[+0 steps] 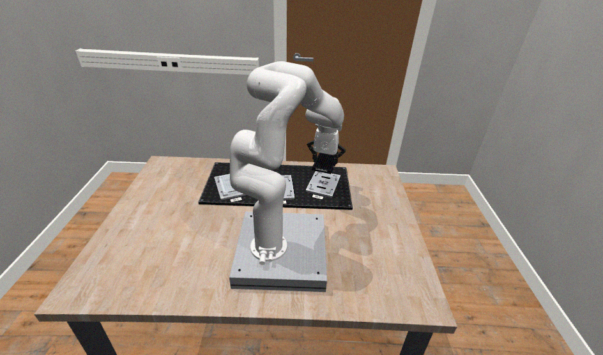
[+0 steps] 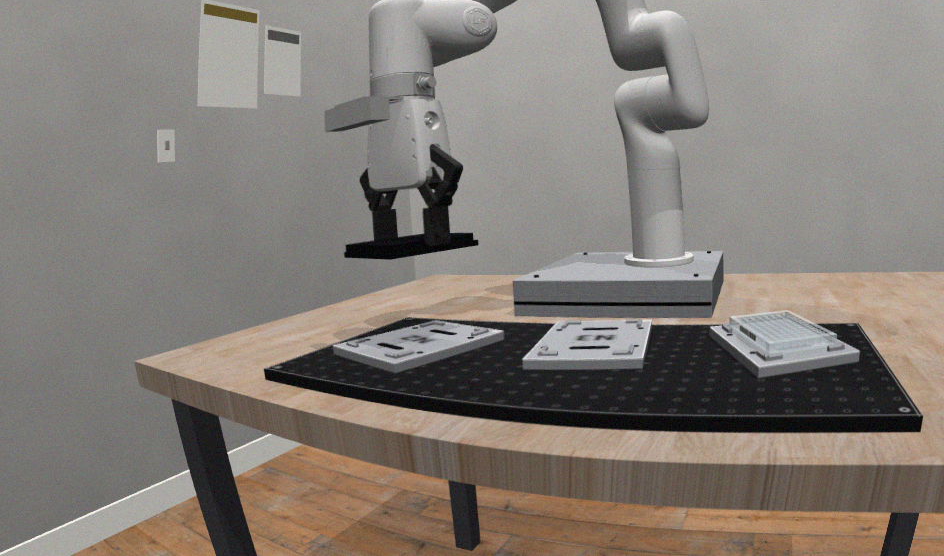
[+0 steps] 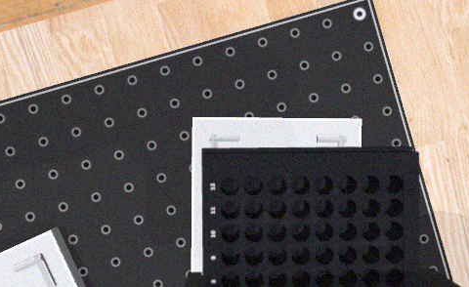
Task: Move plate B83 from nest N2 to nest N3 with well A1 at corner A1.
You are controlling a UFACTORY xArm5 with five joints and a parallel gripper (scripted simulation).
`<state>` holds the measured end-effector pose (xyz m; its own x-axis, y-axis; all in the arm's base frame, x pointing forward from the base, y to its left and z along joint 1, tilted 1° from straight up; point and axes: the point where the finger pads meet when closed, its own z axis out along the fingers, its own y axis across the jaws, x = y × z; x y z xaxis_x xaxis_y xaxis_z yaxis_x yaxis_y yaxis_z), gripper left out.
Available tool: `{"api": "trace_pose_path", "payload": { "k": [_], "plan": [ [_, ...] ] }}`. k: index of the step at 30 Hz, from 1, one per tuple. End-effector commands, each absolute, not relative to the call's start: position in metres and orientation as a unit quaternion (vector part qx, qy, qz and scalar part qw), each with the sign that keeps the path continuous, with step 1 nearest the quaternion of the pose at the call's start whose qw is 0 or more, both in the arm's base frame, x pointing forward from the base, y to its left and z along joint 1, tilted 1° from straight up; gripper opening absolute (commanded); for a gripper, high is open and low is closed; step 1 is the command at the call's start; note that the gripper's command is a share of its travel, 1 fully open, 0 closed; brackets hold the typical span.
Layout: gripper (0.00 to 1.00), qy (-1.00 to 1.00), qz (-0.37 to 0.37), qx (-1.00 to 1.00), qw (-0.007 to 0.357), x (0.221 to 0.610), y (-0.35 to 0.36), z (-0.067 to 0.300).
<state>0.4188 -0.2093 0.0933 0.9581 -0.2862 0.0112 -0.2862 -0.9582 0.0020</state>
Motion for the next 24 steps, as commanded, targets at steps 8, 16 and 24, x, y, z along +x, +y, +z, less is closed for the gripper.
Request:
{"api": "trace_pose_path", "payload": {
  "k": [8,16,24],
  "plan": [
    [0.00,-0.004,0.008,1.000,0.001,0.412,-0.168,0.095],
    [0.00,0.064,0.008,0.998,0.001,0.404,-0.128,0.094],
    [0.00,0.064,0.008,0.998,0.001,0.398,-0.099,0.094]
  ]
}}
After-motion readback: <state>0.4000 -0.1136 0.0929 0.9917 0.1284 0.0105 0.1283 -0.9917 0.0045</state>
